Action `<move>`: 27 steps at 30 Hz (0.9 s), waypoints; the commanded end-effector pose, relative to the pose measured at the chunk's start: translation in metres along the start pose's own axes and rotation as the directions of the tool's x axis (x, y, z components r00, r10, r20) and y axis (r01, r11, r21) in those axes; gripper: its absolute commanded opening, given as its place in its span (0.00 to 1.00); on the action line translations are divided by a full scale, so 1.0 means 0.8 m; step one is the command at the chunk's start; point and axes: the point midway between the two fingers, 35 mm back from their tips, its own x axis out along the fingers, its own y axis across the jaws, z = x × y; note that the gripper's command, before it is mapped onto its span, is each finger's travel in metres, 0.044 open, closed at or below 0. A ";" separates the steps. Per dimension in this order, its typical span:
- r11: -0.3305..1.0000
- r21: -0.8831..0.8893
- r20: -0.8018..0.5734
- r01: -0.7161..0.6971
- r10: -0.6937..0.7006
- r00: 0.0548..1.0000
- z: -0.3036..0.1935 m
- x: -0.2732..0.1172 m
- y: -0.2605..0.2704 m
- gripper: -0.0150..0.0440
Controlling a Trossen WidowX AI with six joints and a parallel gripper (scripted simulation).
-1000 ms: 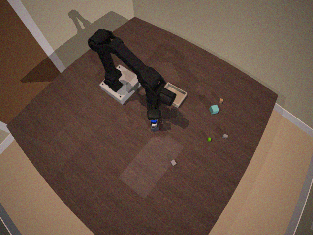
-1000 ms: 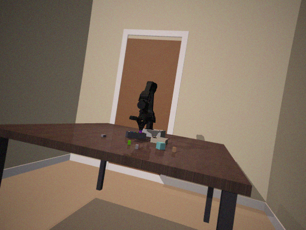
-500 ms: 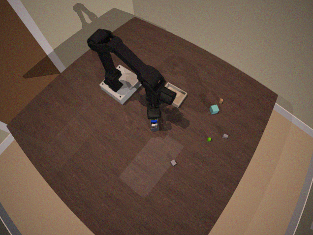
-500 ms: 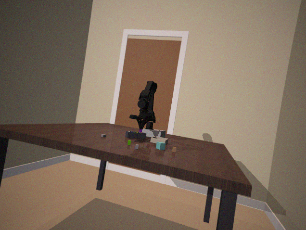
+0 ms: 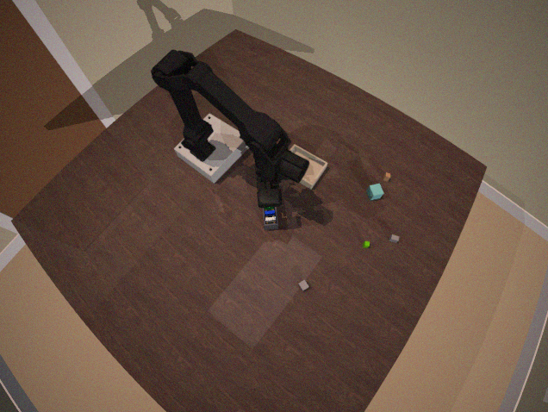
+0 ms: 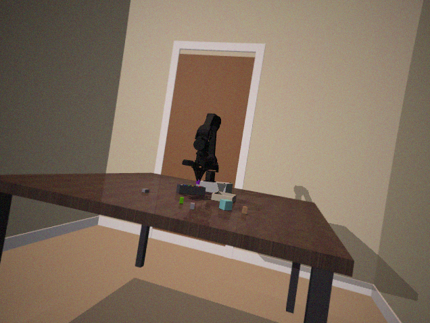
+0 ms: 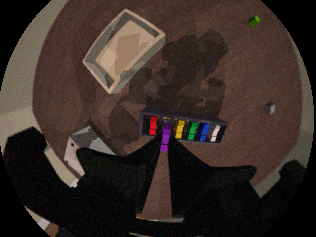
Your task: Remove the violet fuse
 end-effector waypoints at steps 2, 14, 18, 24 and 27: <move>1.000 0.005 0.004 0.006 -0.006 1.000 0.001 -0.005 -0.001 0.25; 1.000 0.005 0.004 0.006 -0.006 1.000 0.001 -0.025 -0.001 0.25; 1.000 0.005 0.004 0.006 -0.006 1.000 0.001 -0.032 -0.001 0.25; 1.000 0.005 0.004 0.006 -0.006 1.000 0.005 -0.033 0.000 0.25; 1.000 0.005 0.006 0.005 -0.005 1.000 0.023 -0.034 0.008 0.25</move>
